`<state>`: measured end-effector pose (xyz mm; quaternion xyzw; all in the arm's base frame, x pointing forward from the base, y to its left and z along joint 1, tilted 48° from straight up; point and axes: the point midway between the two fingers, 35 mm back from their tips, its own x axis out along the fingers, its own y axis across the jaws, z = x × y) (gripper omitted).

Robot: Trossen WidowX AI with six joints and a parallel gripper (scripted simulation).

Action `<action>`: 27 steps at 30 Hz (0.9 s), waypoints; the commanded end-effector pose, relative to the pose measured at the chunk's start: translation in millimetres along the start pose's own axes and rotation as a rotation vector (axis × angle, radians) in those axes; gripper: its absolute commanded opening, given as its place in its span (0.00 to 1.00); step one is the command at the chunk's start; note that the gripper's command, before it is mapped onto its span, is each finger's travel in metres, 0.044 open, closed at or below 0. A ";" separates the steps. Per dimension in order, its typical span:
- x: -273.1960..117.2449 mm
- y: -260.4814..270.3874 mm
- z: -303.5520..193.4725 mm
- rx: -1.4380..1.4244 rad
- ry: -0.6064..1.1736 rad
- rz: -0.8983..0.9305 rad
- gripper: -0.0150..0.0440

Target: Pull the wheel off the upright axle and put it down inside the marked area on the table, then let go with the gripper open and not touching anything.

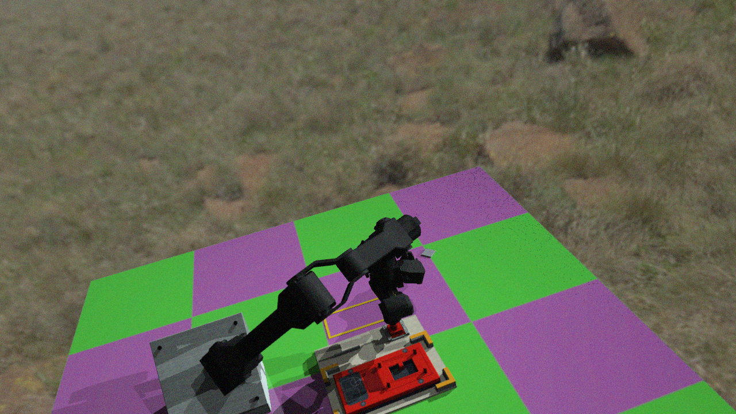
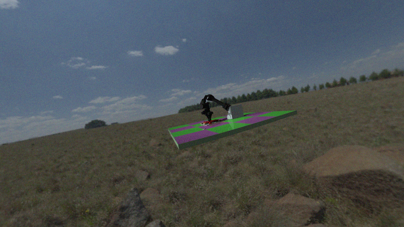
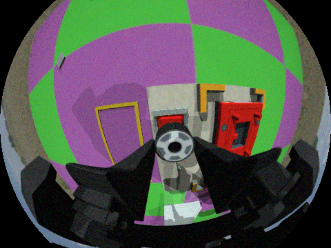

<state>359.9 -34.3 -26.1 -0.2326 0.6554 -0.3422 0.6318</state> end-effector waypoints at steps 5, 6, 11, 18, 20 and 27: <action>-5.9 0.2 0.9 0.004 -0.004 0.005 0.25; -6.2 0.2 0.9 0.004 -0.004 0.005 0.25; -7.9 0.2 0.8 0.004 -0.005 0.005 0.25; -10.2 0.2 0.8 0.003 -0.005 0.004 0.25; -10.9 0.2 0.7 0.003 -0.005 0.004 0.25; -13.2 0.2 0.6 0.002 -0.005 0.004 0.25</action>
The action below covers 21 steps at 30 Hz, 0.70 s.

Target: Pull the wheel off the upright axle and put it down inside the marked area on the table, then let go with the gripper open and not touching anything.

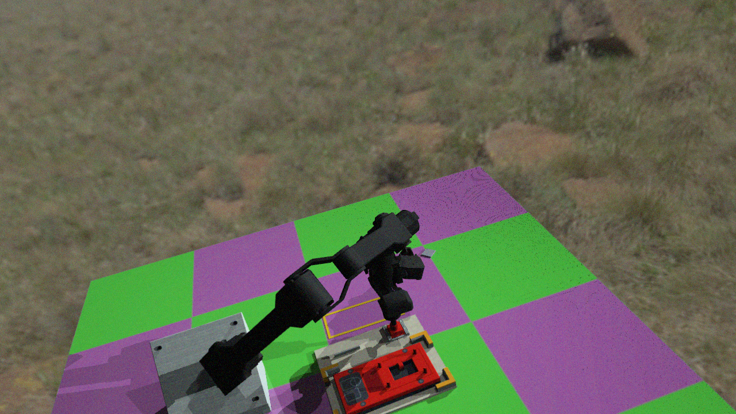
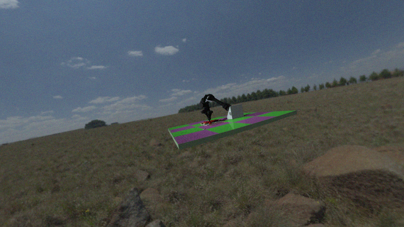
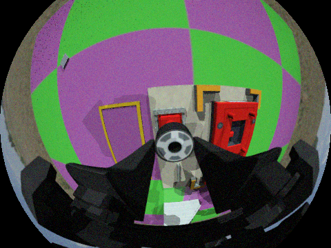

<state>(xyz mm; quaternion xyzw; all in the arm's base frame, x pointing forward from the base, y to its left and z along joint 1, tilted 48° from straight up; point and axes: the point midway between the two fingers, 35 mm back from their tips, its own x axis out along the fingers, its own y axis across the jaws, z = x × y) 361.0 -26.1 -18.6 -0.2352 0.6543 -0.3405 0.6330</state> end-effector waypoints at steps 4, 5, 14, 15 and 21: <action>-3.3 0.2 0.5 0.006 0.000 0.005 0.25; -3.6 0.2 0.5 0.006 0.000 0.005 0.25; -6.5 0.1 0.4 0.006 0.000 0.004 0.25; -6.8 0.1 0.3 0.005 0.000 0.004 0.25; -18.5 0.3 0.4 0.005 -0.001 0.005 0.25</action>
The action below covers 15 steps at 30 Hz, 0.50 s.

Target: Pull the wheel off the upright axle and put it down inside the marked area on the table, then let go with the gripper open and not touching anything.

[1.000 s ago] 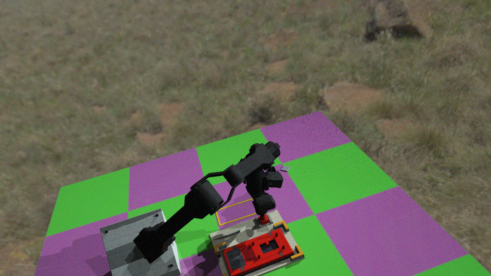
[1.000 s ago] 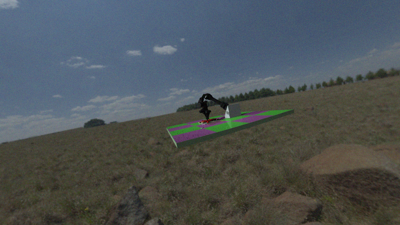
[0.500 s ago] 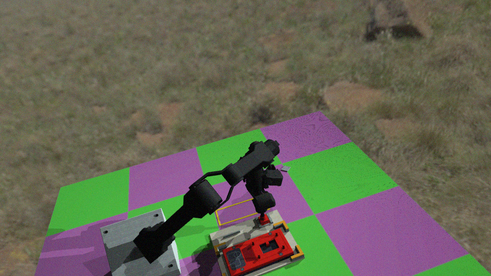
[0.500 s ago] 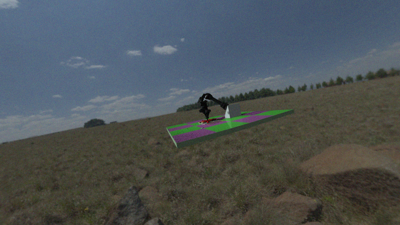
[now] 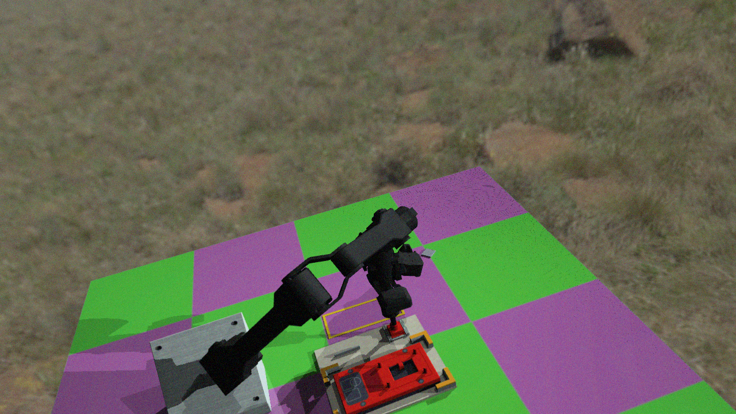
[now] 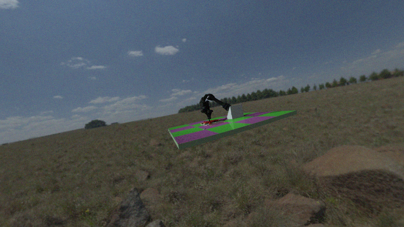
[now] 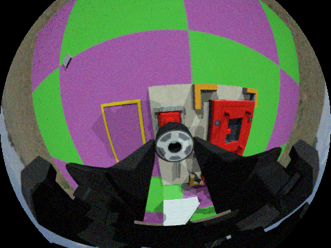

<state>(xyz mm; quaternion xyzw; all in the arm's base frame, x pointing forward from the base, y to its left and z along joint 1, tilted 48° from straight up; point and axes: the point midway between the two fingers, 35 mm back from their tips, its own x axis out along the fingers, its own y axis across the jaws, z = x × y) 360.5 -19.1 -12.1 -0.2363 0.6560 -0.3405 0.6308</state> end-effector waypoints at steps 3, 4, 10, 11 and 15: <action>-24.5 0.3 0.6 0.008 -0.005 0.008 0.25; -29.5 0.0 -0.1 0.008 -0.005 0.007 0.25; -26.7 10.7 -5.2 -0.001 -0.005 0.005 0.25; -27.7 17.4 -8.2 -0.001 -0.006 0.006 0.25; -30.9 43.5 -21.5 0.001 -0.006 0.012 0.25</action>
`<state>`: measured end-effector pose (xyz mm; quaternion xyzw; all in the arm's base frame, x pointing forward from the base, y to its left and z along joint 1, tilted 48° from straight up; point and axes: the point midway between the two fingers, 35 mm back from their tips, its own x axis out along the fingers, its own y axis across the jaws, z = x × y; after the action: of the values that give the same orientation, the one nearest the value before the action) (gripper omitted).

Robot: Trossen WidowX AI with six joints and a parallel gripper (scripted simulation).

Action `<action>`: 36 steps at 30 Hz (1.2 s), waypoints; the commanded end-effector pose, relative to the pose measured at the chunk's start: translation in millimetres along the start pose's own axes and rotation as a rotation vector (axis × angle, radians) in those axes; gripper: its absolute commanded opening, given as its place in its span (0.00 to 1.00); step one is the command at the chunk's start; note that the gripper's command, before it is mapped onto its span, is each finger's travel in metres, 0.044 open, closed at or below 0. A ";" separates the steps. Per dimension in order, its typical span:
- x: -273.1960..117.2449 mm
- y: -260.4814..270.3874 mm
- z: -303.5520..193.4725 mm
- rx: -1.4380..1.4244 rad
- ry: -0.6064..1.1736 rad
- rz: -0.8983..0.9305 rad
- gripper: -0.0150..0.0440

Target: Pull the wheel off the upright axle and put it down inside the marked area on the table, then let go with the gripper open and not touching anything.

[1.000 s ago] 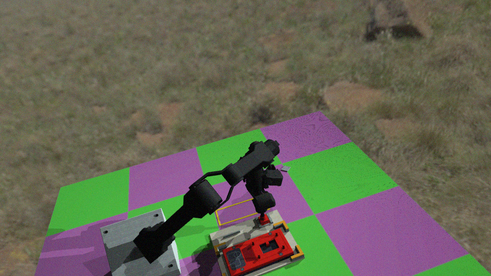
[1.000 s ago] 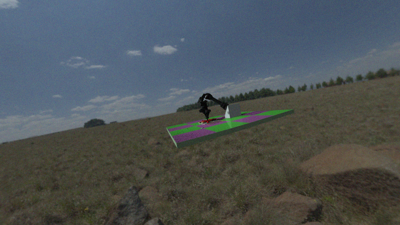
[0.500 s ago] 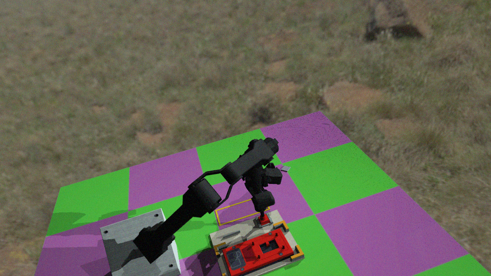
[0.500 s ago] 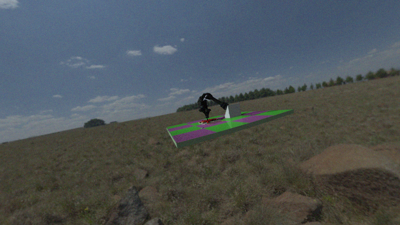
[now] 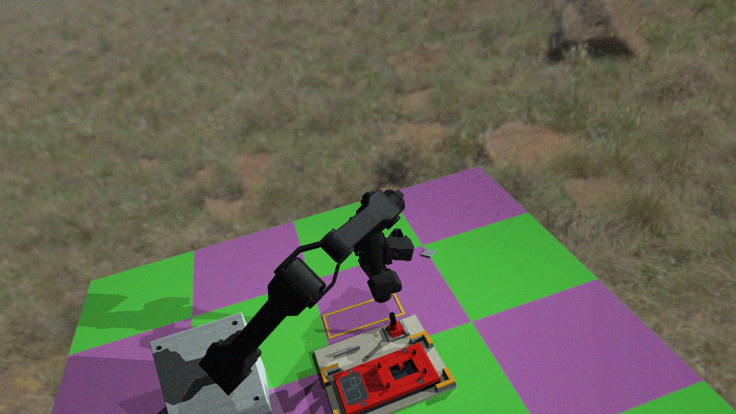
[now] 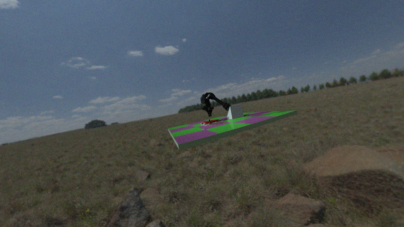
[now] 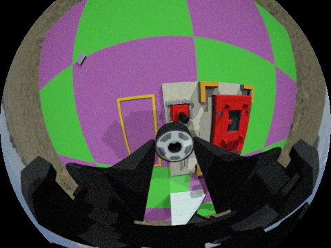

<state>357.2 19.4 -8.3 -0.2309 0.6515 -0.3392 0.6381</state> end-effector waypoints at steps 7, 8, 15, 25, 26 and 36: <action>-3.5 62.8 -40.8 -0.006 0.008 0.002 0.25; -3.7 67.1 -44.3 -0.005 0.008 0.002 0.25; 0.5 70.6 -47.0 -0.004 0.008 0.001 0.25; 27.7 71.1 -46.0 -0.004 0.008 0.001 0.25; 33.1 71.3 -45.6 -0.004 0.008 0.002 0.25; 97.5 69.8 -47.3 -0.004 0.007 -0.003 0.25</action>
<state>318.4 16.6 -114.6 -0.2249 0.6521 -0.3395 0.6395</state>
